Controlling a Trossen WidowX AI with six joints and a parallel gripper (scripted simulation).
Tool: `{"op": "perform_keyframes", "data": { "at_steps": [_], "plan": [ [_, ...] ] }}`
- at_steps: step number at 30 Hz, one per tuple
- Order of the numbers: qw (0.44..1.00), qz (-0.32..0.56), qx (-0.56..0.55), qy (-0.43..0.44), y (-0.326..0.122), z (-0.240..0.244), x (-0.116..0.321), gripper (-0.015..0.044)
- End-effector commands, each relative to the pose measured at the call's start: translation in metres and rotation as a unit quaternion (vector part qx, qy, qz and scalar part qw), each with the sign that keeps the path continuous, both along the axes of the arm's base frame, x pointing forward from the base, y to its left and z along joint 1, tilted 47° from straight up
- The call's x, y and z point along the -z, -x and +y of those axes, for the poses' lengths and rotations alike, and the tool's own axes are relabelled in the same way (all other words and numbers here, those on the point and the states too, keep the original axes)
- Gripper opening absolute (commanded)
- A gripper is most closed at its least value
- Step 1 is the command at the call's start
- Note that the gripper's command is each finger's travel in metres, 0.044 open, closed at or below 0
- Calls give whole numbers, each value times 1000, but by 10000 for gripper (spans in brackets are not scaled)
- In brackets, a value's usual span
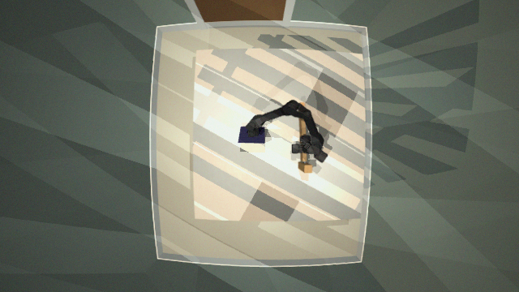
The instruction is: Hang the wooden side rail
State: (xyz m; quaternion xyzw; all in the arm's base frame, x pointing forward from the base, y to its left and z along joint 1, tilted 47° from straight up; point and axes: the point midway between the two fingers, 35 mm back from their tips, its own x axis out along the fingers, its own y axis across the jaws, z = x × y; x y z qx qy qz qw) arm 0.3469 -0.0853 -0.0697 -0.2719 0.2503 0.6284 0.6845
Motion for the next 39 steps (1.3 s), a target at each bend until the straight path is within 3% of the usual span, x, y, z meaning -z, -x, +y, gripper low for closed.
{"op": "perform_keyframes", "data": {
  "at_steps": [1,39],
  "plan": [
    [1000,-4,1,3,-1,-4,0,0],
    [1000,-4,1,4,-2,-7,2,0]
  ]
}}
